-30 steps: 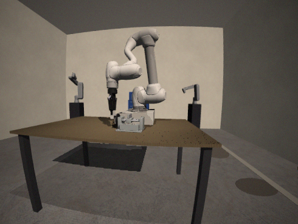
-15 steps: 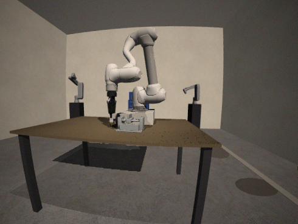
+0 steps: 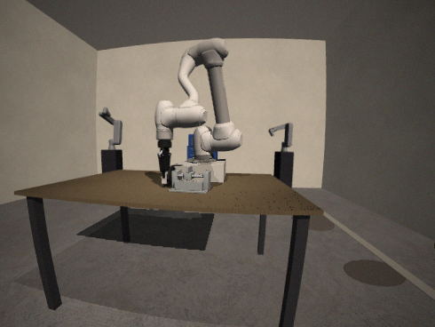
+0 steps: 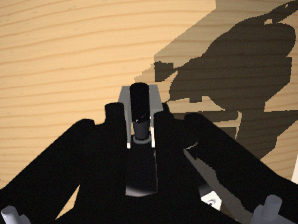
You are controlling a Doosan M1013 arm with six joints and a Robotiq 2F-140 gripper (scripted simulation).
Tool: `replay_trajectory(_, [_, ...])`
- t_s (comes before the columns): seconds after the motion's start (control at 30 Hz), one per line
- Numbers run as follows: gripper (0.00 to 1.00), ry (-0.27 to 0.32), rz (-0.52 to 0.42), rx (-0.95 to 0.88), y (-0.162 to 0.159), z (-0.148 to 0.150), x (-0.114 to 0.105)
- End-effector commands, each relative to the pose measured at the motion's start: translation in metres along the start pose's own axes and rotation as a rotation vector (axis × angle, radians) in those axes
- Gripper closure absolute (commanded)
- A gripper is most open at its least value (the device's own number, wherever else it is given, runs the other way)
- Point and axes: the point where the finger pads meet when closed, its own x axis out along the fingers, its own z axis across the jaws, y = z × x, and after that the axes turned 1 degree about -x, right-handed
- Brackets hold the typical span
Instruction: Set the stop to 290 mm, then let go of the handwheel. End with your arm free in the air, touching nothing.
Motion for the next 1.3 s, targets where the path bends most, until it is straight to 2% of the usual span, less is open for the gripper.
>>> replay_trajectory(0.0, [0.96, -0.004, 0.0, -0.002, 0.0, 0.012, 0.004])
replay_trajectory(0.3, [0.96, -0.004, 0.0, -0.002, -0.001, 0.037, -0.001])
replay_trajectory(0.6, [0.96, -0.004, 0.0, -0.002, -0.001, 0.047, -0.01])
replay_trajectory(1.27, [0.96, -0.004, 0.0, -0.002, -0.001, 0.051, -0.044])
